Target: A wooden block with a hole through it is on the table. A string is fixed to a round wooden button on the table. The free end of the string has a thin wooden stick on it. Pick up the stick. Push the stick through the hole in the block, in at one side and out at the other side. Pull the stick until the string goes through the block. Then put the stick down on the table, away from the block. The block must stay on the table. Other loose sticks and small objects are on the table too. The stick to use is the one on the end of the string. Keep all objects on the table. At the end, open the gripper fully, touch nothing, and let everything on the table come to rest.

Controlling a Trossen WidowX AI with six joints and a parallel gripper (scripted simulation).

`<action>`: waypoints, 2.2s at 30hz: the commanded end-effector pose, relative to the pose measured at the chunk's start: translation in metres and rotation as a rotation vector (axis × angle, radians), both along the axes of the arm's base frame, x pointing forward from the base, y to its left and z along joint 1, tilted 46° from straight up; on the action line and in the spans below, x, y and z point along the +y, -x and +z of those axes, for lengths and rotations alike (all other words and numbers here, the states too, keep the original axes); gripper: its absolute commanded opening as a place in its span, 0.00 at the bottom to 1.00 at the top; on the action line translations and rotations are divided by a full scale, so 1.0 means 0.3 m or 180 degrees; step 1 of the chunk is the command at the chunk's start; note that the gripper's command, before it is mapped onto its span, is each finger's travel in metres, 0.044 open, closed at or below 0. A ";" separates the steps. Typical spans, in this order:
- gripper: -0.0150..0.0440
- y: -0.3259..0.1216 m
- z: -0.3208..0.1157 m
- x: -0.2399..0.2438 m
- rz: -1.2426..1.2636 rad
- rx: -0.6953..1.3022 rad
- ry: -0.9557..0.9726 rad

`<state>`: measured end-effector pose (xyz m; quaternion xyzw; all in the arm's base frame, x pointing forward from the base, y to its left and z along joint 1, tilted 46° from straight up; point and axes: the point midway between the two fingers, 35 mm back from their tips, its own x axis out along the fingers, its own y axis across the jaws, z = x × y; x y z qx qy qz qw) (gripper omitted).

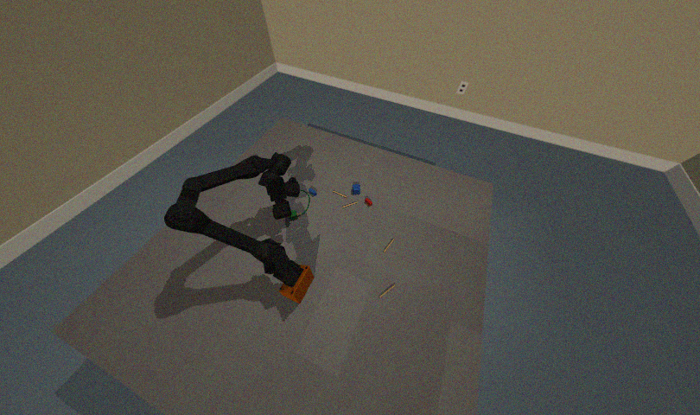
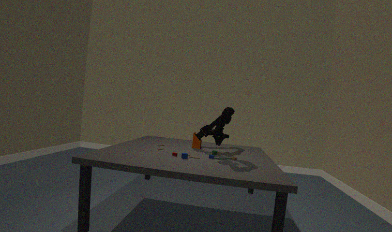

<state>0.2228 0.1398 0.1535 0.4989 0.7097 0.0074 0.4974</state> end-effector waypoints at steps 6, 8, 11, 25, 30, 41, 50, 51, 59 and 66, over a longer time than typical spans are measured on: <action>0.46 0.001 -0.043 0.031 -0.0009 0.0040 0.0022; 0.46 0.001 -0.051 0.039 -0.0009 0.0039 0.0022; 0.46 0.001 -0.062 0.050 -0.0009 0.0039 0.0022; 0.46 0.004 -0.113 0.105 -0.0010 0.0038 0.0014; 0.46 0.008 -0.130 0.125 -0.0011 0.0038 0.0007; 0.46 0.015 -0.158 0.158 -0.0013 0.0040 -0.0008; 0.46 0.015 -0.158 0.158 -0.0013 0.0040 -0.0008; 0.46 0.015 -0.158 0.158 -0.0013 0.0040 -0.0008; 0.25 0.015 -0.152 0.160 0.0006 0.0019 -0.0025; 0.25 0.017 -0.153 0.162 -0.0024 -0.0010 0.0026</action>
